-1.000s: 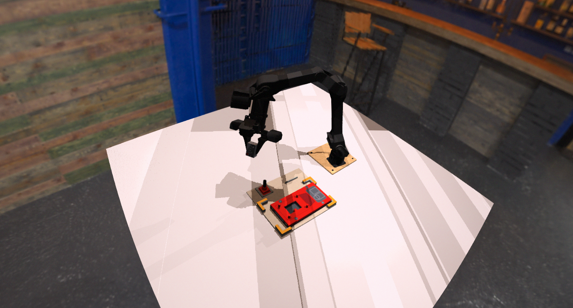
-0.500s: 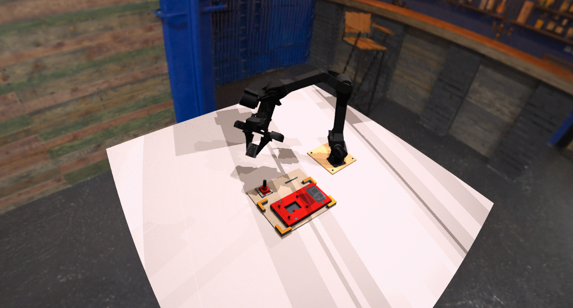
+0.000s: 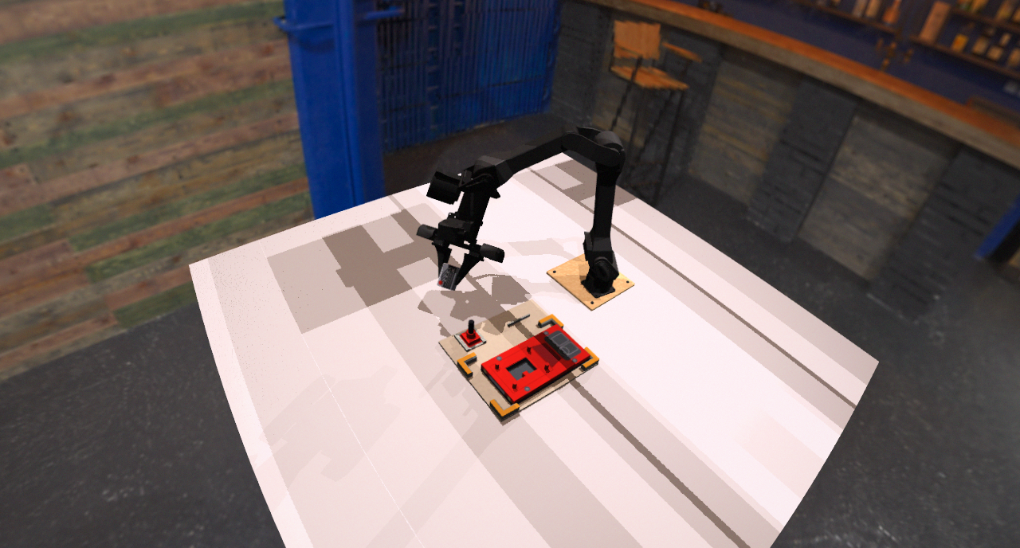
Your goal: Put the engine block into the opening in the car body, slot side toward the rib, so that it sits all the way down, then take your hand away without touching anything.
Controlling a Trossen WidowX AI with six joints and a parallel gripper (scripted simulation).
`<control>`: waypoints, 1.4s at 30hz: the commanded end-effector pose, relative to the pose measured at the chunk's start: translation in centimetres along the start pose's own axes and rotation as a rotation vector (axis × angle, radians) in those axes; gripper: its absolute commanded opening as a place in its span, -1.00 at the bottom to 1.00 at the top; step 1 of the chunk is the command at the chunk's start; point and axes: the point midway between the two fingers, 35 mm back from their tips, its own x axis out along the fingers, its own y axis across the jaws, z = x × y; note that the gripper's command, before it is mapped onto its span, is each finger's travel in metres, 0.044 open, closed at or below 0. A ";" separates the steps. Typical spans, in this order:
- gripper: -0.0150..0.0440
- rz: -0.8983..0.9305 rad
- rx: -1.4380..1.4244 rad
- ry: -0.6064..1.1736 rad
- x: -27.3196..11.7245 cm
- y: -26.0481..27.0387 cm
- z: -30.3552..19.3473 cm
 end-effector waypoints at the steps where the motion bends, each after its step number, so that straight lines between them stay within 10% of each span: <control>1: -0.49 0.008 0.002 -0.001 0.6 0.2 -0.6; 42: -0.49 0.008 0.002 -0.001 5.8 0.3 -5.2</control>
